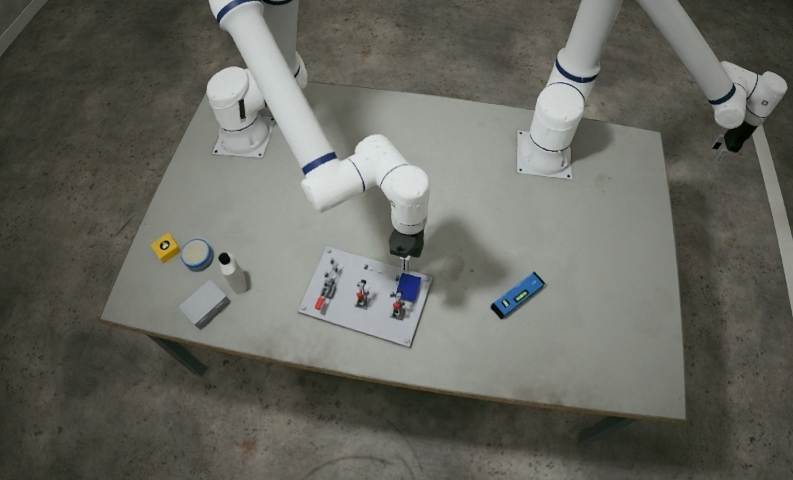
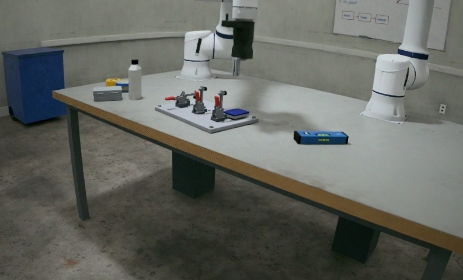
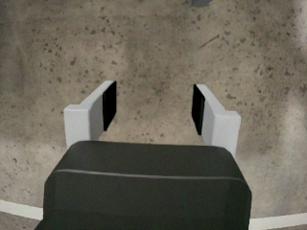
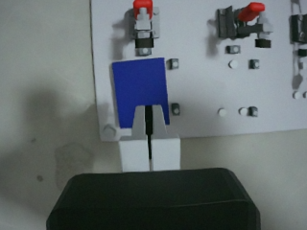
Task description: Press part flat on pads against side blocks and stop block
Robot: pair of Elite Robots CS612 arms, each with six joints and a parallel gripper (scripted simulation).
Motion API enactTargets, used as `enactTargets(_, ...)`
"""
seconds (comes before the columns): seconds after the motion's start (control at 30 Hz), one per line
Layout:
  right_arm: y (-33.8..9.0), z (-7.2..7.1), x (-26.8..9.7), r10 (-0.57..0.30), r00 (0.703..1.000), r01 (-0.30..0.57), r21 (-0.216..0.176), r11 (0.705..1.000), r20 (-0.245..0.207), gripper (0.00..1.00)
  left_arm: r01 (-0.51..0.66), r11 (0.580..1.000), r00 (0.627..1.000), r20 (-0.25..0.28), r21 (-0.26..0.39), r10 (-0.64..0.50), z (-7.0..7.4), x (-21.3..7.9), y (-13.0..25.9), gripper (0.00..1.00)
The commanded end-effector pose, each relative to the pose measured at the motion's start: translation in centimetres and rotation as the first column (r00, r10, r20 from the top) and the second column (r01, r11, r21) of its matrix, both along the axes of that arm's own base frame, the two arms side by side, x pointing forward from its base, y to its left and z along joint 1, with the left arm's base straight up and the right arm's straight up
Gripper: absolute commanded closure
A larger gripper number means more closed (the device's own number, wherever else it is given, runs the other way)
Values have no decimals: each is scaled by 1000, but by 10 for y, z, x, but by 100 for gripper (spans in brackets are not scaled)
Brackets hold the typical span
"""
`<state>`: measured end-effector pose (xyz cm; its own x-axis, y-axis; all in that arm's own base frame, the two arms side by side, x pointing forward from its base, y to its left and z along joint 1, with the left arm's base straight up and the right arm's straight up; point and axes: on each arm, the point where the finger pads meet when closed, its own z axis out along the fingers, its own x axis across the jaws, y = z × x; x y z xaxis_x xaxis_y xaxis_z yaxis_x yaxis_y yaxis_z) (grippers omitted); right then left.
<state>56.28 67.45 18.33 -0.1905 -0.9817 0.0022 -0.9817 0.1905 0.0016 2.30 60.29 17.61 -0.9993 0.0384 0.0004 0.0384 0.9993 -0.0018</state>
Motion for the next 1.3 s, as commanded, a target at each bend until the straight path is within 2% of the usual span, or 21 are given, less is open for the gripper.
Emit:
enactTargets(0.0,1,-35,1,0,1000,0,2,1000,2,100,0,1000,1000,0,2,0,1,0,1,0)
enactTargets(0.13,1,-67,1,0,1000,0,2,1000,2,100,0,1000,1000,0,2,0,1,0,1,0)
enactTargets(0.2,1,-67,1,0,1000,0,2,1000,2,100,0,1000,1000,0,2,0,1,0,1,0)
enactTargets(0.33,1,-91,1,0,1000,0,2,1000,2,100,0,1000,1000,0,2,0,1,0,1,0)
enactTargets(0.43,1,-100,1,0,1000,0,2,1000,2,100,0,1000,1000,0,2,0,1,0,1,0)
enactTargets(0.9,2,-103,-3,0,1000,0,2,1000,2,100,0,1000,1000,0,2,0,1,0,1,0)
enactTargets(1.27,9,-103,-27,0,1000,0,2,1000,2,100,0,1000,1000,0,2,0,1,0,1,0)
